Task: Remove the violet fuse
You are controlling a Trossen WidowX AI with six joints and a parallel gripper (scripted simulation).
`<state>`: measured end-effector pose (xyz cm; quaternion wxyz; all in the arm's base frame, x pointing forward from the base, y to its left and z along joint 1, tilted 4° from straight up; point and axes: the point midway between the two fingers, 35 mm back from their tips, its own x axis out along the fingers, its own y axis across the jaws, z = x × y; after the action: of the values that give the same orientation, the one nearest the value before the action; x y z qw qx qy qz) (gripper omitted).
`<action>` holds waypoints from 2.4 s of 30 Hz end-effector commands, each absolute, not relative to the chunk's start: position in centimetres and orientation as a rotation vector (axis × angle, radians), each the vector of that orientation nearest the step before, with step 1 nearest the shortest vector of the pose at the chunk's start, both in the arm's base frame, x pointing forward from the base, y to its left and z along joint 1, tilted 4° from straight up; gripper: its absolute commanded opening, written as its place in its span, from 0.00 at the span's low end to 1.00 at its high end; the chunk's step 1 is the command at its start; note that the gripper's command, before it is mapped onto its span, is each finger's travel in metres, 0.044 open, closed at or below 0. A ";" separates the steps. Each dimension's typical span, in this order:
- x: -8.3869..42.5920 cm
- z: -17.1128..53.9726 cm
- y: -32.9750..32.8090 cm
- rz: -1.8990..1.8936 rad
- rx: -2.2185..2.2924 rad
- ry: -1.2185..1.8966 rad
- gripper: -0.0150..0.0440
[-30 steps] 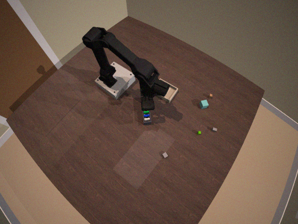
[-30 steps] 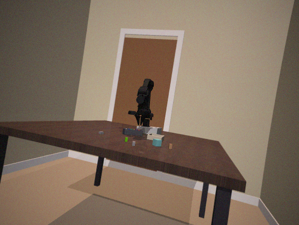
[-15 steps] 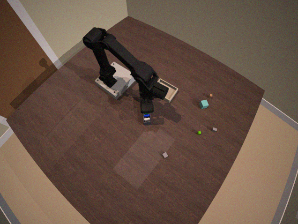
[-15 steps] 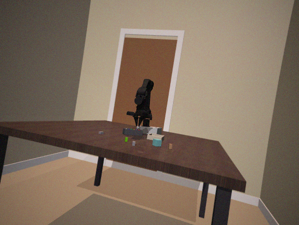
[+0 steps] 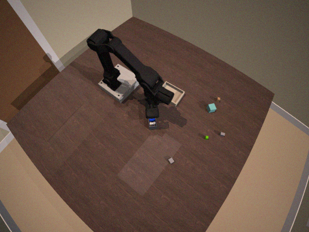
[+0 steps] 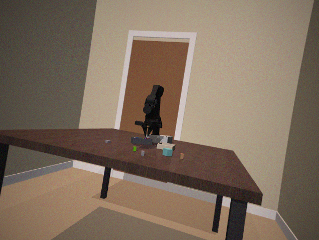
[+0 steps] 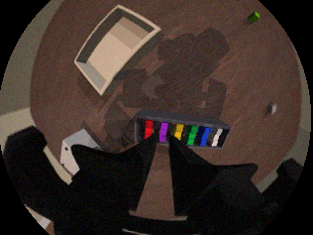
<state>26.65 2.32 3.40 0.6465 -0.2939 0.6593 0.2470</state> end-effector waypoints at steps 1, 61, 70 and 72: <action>26.6 3.0 2.2 0.564 -0.675 1.501 0.38; 26.6 2.1 2.2 0.563 -0.670 1.502 0.25; 26.6 2.5 2.2 0.563 -0.670 1.501 0.25; 26.6 2.6 2.3 0.563 -0.670 1.501 0.25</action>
<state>26.47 2.23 2.33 0.6440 -0.2943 0.6610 0.2484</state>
